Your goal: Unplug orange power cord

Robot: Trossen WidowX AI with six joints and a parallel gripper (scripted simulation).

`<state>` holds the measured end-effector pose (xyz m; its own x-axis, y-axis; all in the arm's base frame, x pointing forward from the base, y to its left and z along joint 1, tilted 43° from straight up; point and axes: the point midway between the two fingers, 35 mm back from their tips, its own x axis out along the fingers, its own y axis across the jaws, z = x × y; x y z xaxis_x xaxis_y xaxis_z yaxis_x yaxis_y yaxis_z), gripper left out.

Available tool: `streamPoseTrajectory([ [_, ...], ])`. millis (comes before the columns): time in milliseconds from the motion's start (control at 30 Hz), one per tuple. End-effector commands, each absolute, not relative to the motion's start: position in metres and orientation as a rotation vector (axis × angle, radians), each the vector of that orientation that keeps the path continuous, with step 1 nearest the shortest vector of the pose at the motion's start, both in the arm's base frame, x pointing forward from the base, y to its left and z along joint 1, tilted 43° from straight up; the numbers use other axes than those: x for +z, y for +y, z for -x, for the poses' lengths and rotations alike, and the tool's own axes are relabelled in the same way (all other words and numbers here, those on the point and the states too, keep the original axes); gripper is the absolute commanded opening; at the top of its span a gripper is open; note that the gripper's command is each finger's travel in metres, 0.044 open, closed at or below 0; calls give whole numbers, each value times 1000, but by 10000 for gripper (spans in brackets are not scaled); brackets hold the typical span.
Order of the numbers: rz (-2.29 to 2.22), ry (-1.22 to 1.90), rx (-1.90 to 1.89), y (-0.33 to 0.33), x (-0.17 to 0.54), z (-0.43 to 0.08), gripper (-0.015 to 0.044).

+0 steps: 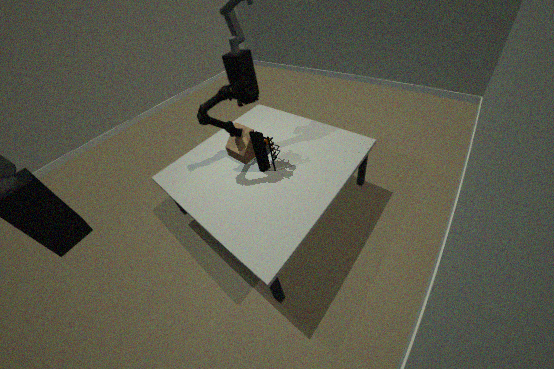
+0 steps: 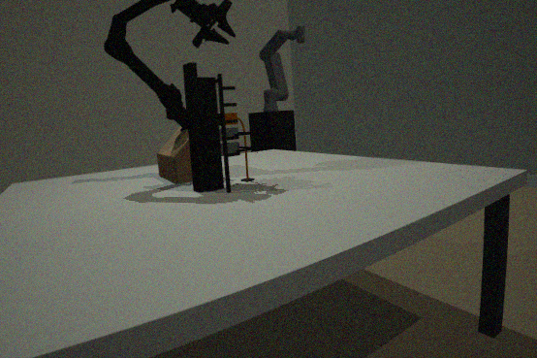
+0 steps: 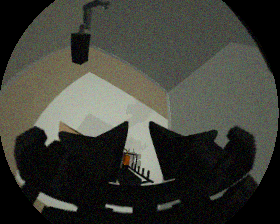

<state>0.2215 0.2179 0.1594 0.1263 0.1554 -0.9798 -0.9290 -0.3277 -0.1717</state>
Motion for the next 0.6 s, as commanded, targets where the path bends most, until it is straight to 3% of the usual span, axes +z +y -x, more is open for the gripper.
streamPoseTrajectory([
  [0,1466,1091,1250,182,112,-253,160],
  [367,1600,1806,828,46,0,-291,160],
  [567,1610,1844,807,38,-5,-290,160],
])
